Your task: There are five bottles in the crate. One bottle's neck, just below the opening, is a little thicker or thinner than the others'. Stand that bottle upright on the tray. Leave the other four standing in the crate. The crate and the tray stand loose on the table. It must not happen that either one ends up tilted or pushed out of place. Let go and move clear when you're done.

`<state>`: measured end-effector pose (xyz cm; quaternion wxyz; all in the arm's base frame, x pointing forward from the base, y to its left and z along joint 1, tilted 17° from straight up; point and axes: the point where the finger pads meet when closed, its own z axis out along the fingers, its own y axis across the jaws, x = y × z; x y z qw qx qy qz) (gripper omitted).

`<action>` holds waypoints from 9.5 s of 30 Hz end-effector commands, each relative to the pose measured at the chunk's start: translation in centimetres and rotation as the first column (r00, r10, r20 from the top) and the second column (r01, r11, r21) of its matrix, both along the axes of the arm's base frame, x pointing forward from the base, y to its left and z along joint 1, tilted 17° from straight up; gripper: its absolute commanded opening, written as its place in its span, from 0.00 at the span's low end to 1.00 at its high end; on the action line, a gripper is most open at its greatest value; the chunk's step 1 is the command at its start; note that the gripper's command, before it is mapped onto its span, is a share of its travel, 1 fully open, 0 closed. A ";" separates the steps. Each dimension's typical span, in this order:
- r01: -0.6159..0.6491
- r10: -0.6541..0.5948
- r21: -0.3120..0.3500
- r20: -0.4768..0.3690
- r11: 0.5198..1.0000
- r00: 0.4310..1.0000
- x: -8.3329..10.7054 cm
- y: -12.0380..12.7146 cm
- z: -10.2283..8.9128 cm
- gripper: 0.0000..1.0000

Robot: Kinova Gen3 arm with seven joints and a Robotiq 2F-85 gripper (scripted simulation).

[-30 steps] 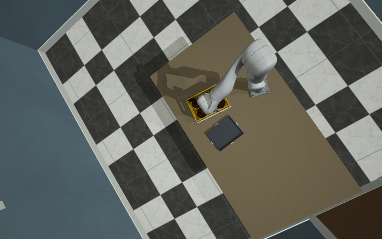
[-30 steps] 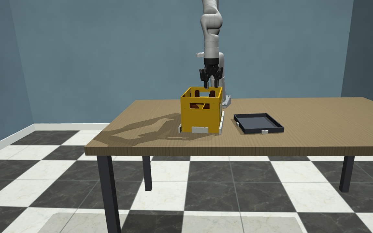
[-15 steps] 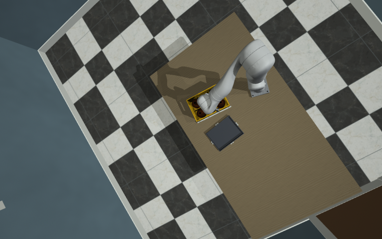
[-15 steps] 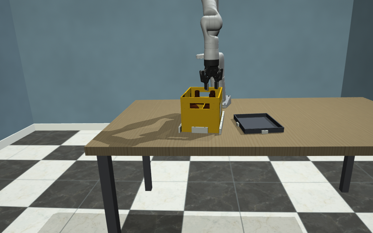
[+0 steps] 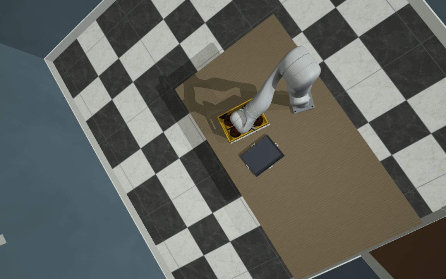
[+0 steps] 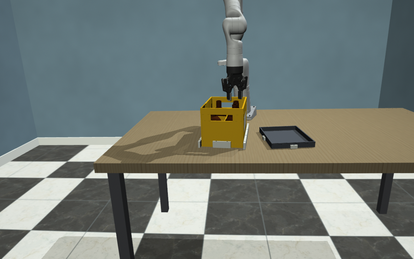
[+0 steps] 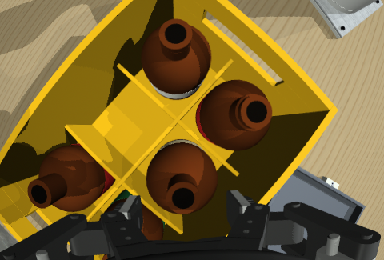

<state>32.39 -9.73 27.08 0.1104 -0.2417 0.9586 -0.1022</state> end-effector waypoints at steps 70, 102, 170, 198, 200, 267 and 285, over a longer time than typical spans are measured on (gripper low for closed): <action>0.000 0.000 -0.001 0.001 1.000 1.000 0.9 -0.5 -3.2 0.64; 0.000 0.000 -0.001 0.001 1.000 1.000 1.2 -0.6 -4.1 0.64; 0.000 0.000 -0.001 0.001 1.000 1.000 1.2 -0.6 -4.1 0.00; 0.000 0.000 -0.001 0.001 1.000 1.000 1.2 -0.6 -4.1 0.64; 0.000 0.000 -0.001 0.001 1.000 1.000 1.2 -0.6 -4.1 0.64; 0.000 0.000 -0.001 0.001 1.000 1.000 -0.9 0.5 3.2 0.64; 0.000 0.000 -0.001 0.001 1.000 1.000 -1.1 0.6 4.2 0.00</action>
